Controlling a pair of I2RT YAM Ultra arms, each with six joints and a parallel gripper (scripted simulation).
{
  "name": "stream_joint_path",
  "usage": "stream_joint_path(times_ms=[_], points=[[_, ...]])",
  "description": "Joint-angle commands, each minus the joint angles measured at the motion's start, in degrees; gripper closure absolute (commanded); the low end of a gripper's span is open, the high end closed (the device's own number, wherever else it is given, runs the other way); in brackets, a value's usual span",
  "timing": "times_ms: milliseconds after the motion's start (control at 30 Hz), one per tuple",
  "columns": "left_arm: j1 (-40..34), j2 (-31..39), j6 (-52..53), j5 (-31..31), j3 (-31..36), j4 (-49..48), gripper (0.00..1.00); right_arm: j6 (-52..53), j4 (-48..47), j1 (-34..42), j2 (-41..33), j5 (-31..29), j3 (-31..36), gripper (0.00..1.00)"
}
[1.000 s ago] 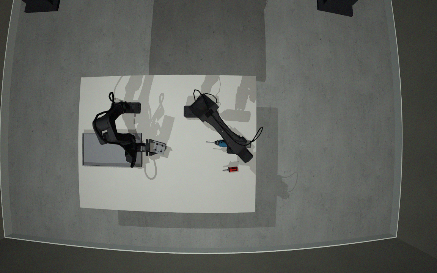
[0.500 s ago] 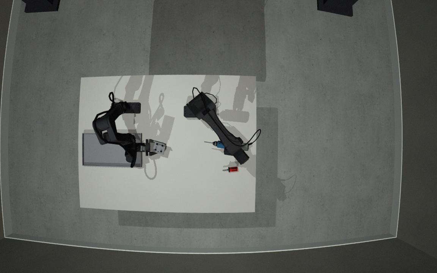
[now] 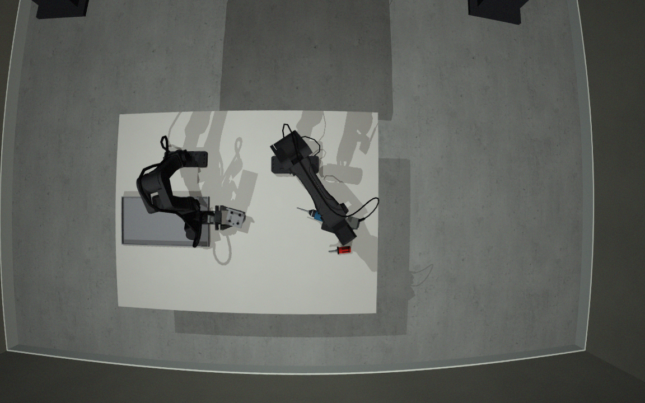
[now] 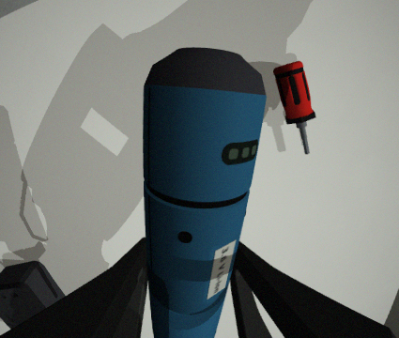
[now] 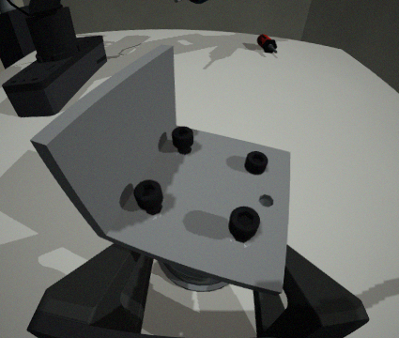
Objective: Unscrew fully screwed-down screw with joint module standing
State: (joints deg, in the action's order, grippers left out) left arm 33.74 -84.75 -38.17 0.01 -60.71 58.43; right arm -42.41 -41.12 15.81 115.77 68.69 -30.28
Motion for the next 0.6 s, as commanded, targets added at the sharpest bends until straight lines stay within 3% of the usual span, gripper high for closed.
stream_joint_path(times_ms=[0, 200, 367, 400, 567], points=[[-2.85, 3.88, 1.87, 0.16, 1.05, -2.74, 0.58, -0.07, -0.09, 0.16, -0.30, 0.37, -0.07, 0.41], [-6.93, 7.03, 3.70, -0.37, 2.85, -5.46, 0.58, -0.07, -0.09, 0.16, -0.30, 0.37, -0.07, 0.41], [-7.00, 7.37, 3.69, -0.44, 0.64, -5.54, 0.58, -0.07, -0.09, 0.16, -0.30, 0.37, -0.07, 0.41], [-7.61, 7.64, 4.06, -0.33, 3.35, -6.16, 0.58, -0.07, -0.09, 0.16, -0.30, 0.37, -0.07, 0.41], [-10.85, 10.82, 5.66, 0.09, 4.05, -8.23, 0.58, -0.07, -0.09, 0.16, -0.30, 0.37, -0.07, 0.41]])
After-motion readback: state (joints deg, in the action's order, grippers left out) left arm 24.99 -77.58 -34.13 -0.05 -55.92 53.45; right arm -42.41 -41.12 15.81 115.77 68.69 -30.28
